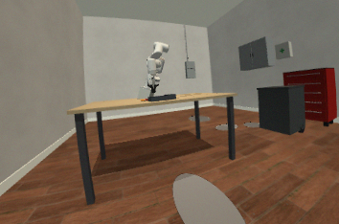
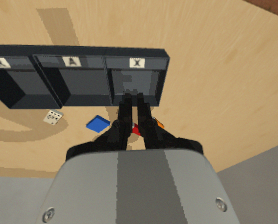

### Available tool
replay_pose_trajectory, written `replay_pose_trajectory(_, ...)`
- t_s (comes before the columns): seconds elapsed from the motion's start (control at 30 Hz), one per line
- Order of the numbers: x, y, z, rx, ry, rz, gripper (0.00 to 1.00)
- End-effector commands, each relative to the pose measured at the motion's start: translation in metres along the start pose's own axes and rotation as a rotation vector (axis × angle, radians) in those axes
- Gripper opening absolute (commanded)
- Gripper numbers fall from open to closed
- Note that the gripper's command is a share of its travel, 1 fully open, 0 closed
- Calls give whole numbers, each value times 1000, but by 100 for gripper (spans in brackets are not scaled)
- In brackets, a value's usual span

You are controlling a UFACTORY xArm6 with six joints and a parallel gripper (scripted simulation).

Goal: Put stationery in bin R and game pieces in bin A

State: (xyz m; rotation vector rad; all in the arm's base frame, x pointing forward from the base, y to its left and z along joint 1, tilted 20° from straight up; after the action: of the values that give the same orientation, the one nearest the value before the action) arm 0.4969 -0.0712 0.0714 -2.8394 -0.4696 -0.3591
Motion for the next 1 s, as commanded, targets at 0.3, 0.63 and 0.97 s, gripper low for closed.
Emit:
replay_pose_trajectory(0.3, 12, -48, -2, -1, 3, -1, 7)
replay_pose_trajectory(0.63, 19, -82, -2, -1, 3, -1, 7)
replay_pose_trajectory(0.97, 19, -82, 14, -1, 3, -1, 7)
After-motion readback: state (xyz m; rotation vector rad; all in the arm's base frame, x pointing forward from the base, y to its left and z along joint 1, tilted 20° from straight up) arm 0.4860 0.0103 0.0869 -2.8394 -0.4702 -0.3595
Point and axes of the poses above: the point where the finger pads meet when closed, its own z axis out along the fingers, its own y axis across the jaws, x = y × z, the point moved 2 cm from there along -z, back along the fingers, and after that the axes turned 9 degrees about -z, right-handed, at the moved point
